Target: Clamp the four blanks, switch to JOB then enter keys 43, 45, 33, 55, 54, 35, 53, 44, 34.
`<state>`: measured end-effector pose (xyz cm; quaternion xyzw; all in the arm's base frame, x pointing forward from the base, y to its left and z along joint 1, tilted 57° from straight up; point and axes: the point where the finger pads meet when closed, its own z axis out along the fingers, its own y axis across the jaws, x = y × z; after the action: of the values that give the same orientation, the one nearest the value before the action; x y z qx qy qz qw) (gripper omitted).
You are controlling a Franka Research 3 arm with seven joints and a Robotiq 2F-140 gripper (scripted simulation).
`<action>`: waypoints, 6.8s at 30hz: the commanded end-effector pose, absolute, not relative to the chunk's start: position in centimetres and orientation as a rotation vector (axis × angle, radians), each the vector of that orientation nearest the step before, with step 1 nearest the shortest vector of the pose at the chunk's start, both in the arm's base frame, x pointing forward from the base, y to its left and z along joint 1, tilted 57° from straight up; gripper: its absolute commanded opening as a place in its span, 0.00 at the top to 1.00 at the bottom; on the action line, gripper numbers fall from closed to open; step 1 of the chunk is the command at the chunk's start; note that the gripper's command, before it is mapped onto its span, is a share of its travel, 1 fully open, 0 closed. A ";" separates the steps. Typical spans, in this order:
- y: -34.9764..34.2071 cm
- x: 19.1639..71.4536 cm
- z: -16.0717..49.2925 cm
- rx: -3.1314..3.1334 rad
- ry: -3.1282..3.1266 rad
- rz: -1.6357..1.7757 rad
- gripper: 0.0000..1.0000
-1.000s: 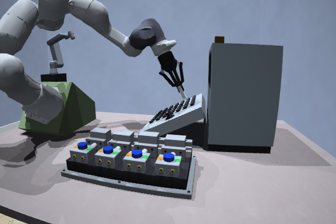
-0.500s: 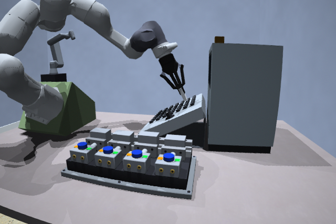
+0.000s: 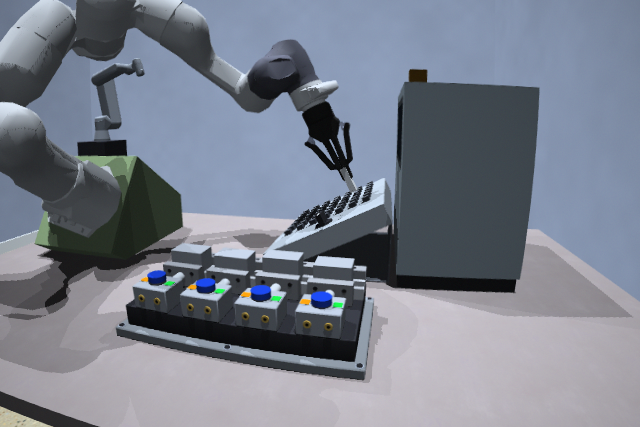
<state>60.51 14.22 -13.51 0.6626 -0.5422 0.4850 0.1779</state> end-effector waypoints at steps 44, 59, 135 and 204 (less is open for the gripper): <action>13.1 61.2 -14.3 1.881 -1.523 1.370 1.00; 13.1 61.2 -14.3 1.881 -1.523 1.370 1.00; 16.7 54.1 -20.6 1.881 -1.523 1.370 1.00; 14.5 55.4 -21.9 1.881 -1.523 1.370 1.00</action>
<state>55.17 14.69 -21.81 0.6666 -0.5371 0.4839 0.1818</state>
